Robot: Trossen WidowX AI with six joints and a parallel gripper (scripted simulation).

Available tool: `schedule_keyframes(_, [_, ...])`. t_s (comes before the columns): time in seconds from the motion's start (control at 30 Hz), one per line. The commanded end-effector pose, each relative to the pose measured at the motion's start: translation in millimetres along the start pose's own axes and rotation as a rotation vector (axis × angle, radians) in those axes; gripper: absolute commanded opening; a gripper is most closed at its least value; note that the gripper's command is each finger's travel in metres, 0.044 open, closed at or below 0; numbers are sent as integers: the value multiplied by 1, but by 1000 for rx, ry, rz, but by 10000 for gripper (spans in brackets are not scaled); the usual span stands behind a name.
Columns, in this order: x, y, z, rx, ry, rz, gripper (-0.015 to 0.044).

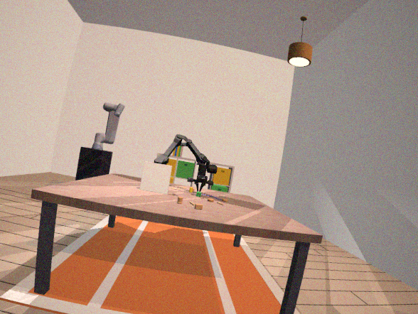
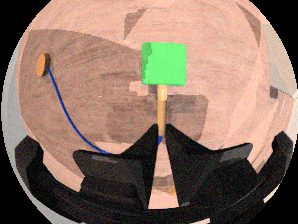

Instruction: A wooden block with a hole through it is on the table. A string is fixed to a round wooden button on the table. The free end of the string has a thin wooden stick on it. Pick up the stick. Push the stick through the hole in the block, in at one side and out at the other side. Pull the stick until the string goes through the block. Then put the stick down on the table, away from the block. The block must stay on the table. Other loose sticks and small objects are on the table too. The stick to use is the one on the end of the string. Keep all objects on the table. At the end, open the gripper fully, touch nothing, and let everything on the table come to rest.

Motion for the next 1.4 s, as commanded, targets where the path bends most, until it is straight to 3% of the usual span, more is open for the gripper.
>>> schedule_keyframes(0.0, [3,-3,7,7,2,-12,0])
schedule_keyframes(1.0, [2,-4,30,7,2,-12,0])
schedule_keyframes(1.17, [1,-2,29,4,-1,-6,125])
schedule_keyframes(1.27, [-2,-1,29,4,-2,-6,125])
schedule_keyframes(1.37, [-38,2,29,5,-6,-5,125])
Point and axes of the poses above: the point midway between the two fingers, 35 mm back from their tips, its own x axis out along the fingers, its own y axis across the jaws, z = x × y, the point moved 3 cm from there along -x, back along the fingers, and after that the axes turned 1 degree about -x, right-handed, at the moved point
